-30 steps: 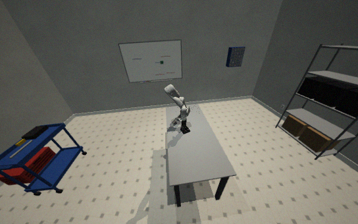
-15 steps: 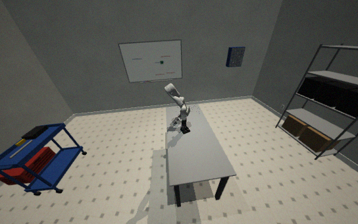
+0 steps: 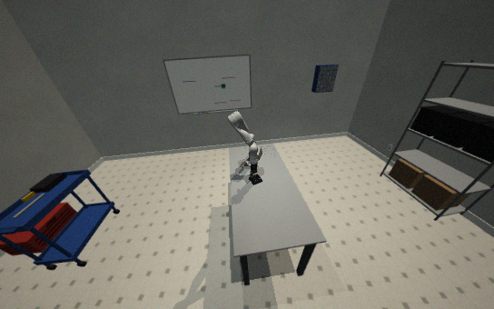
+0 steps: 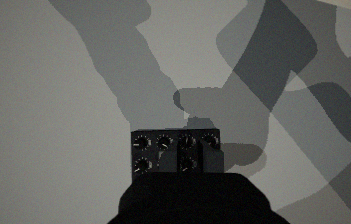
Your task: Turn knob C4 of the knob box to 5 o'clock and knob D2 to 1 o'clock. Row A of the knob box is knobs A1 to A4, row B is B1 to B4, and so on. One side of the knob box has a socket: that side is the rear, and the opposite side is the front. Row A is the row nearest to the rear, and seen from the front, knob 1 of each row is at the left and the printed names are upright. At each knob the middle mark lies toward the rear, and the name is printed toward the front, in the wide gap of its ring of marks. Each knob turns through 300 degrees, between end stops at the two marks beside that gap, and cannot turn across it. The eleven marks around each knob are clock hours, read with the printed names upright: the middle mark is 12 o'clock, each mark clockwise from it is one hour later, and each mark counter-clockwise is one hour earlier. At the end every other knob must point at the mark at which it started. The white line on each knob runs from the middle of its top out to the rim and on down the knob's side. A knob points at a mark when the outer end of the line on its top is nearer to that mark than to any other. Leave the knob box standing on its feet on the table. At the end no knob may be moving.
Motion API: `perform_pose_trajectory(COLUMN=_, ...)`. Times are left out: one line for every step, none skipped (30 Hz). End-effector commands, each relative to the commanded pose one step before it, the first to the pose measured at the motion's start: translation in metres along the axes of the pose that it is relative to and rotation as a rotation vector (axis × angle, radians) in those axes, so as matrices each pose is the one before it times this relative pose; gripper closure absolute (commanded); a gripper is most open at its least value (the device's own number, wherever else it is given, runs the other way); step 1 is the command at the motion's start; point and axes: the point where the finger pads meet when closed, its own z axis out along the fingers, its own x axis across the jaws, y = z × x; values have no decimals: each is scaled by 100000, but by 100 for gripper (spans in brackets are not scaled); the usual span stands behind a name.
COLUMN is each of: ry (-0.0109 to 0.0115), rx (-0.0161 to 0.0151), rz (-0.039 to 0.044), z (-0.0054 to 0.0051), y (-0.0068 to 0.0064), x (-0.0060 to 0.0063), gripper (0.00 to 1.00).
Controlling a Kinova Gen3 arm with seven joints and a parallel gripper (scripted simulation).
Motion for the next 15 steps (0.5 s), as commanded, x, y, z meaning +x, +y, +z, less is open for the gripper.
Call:
perform_pose_trajectory(ry=-984, rx=1136, rz=284, z=-684, y=-442, x=-322, gripper=54)
perform_pose_trajectory(ry=0, rx=-1, rz=1, z=-115, y=0, x=0, gripper=54)
perform_pose_trajectory(ry=-2, rx=-4, rz=4, z=-106, y=0, x=0, gripper=54)
perform_pose_trajectory(ry=3, rx=4, rz=-4, z=-95, y=0, x=0, gripper=54)
perform_pose_trajectory(ry=0, rx=0, rz=0, z=0, y=0, x=0, gripper=54)
perform_pose_trajectory(ry=0, rx=0, rz=0, z=0, y=0, x=0, gripper=54)
perform_pose_trajectory(ry=2, rx=3, rz=-3, z=-84, y=0, x=0, gripper=54)
perform_pose_trajectory(ry=1, rx=1, rz=-1, z=-73, y=0, x=0, gripper=54)
perform_pose_trajectory(ry=0, rx=0, rz=0, z=-62, y=0, x=0, gripper=54)
perform_pose_trajectory(ry=0, rx=-1, rz=1, z=-51, y=0, x=0, gripper=54)
perform_pose_trajectory(ry=-1, rx=-1, rz=1, z=-41, y=0, x=0, gripper=54)
perform_pose_trajectory(ry=-1, rx=-1, rz=1, z=-31, y=0, x=0, gripper=54)
perform_pose_trajectory(ry=0, rx=-1, rz=1, z=-22, y=0, x=0, gripper=54)
perform_pose_trajectory(ry=0, rx=-1, rz=1, z=-14, y=0, x=0, gripper=54)
perform_pose_trajectory(ry=0, rx=0, rz=0, z=-8, y=0, x=0, gripper=54)
